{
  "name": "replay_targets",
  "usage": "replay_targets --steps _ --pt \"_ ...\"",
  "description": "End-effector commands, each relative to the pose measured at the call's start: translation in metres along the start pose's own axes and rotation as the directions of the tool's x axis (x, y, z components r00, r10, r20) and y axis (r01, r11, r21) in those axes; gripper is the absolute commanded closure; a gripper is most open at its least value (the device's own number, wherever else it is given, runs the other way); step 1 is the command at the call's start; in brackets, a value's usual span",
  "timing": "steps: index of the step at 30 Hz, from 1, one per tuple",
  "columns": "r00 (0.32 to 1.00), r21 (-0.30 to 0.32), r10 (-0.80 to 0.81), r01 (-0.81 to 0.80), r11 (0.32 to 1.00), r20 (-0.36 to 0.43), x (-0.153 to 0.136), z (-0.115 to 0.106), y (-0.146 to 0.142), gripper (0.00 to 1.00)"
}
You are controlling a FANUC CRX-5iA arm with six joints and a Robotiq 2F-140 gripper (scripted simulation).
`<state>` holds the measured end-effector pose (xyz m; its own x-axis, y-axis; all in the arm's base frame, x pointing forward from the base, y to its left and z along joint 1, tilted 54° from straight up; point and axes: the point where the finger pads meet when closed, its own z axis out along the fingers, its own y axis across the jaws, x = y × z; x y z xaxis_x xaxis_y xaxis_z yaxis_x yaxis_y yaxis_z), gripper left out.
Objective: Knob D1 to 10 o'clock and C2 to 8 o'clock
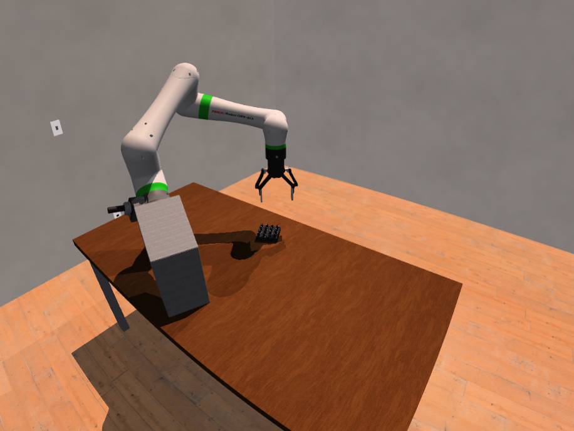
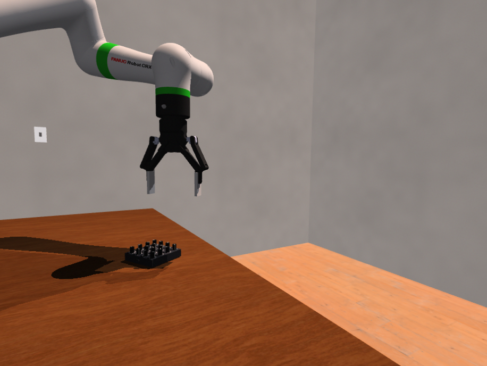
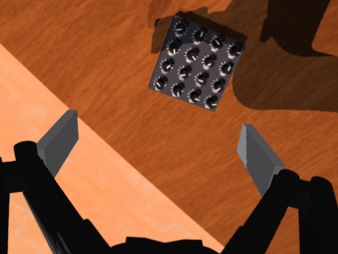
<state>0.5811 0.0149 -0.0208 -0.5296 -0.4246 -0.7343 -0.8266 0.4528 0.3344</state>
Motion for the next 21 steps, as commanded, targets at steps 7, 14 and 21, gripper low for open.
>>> replay_targets --steps 7,14,21 --pt "1.0 0.0 0.0 0.0 1.0 0.0 0.0 -0.0088 -0.0002 0.0" --pt "1.0 0.0 0.0 0.0 1.0 0.0 0.0 -0.0088 -0.0002 0.0" --pt "1.0 0.0 0.0 0.0 1.0 0.0 0.0 -0.0088 -0.0002 0.0"
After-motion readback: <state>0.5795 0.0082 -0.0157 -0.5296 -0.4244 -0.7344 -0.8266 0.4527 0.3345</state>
